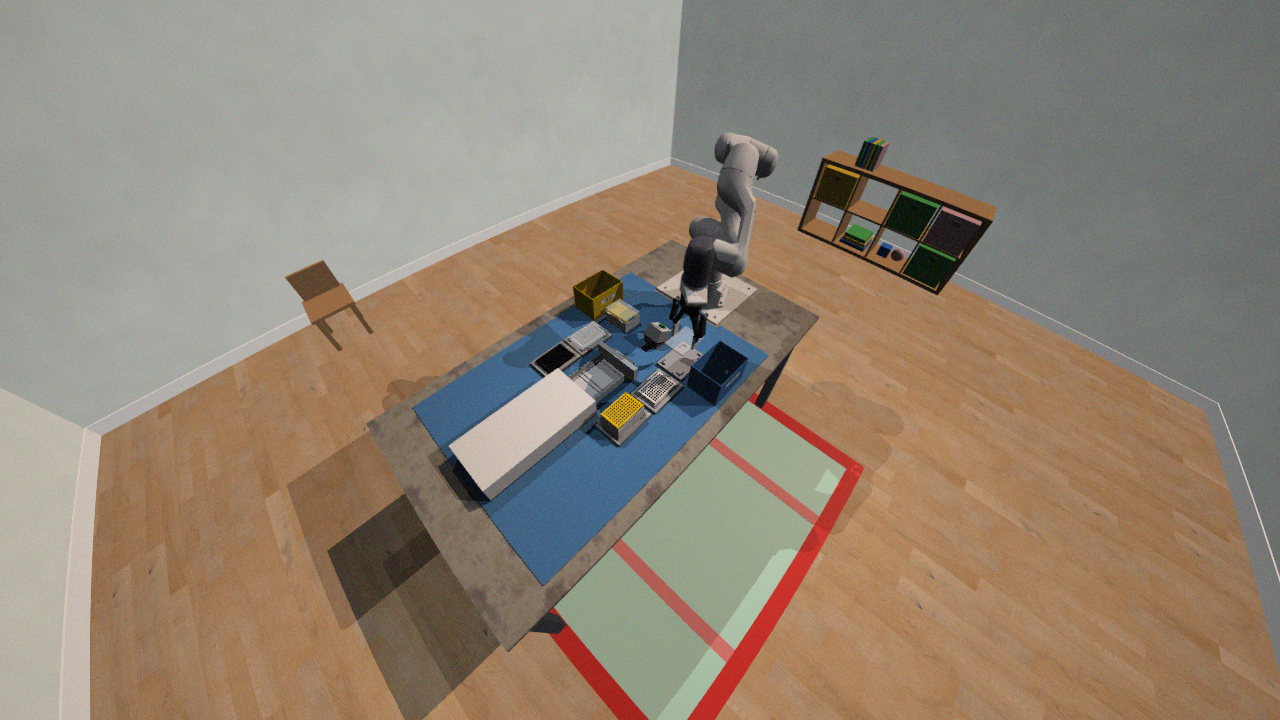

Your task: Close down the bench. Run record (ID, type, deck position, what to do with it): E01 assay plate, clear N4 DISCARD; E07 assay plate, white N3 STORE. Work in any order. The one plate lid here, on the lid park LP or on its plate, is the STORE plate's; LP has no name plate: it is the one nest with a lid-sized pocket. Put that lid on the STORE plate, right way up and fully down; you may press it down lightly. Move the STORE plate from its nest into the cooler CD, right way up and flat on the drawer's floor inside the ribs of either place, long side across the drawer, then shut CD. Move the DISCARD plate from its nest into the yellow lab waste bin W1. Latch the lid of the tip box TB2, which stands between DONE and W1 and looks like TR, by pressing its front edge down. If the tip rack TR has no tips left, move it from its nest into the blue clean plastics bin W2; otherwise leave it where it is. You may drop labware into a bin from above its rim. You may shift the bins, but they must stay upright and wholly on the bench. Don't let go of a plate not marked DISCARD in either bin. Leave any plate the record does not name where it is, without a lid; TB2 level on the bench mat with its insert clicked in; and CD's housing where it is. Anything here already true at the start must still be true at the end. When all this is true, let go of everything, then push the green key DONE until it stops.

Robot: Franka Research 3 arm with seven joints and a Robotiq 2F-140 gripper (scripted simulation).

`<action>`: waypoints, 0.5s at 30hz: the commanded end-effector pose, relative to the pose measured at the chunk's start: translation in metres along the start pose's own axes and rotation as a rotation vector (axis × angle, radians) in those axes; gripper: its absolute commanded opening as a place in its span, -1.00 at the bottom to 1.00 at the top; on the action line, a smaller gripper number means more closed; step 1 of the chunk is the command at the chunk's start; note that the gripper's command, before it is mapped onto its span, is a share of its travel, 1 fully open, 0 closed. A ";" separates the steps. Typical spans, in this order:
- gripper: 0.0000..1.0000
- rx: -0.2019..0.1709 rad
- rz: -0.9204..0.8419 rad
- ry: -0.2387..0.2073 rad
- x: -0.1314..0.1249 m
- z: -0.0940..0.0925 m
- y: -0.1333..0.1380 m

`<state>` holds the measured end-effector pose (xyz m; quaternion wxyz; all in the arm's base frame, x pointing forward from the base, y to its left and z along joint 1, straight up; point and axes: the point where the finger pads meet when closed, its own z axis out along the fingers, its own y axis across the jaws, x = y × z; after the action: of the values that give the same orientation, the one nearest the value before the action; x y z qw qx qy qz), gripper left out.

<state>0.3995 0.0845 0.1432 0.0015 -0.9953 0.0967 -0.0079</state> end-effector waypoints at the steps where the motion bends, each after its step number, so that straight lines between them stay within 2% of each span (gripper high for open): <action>1: -1.00 0.000 -0.007 -0.009 -0.003 -0.005 -0.001; 15: -1.00 0.000 -0.007 -0.009 -0.002 -0.021 -0.001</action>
<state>0.3993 0.0844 0.1605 0.0014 -0.9953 0.0963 -0.0077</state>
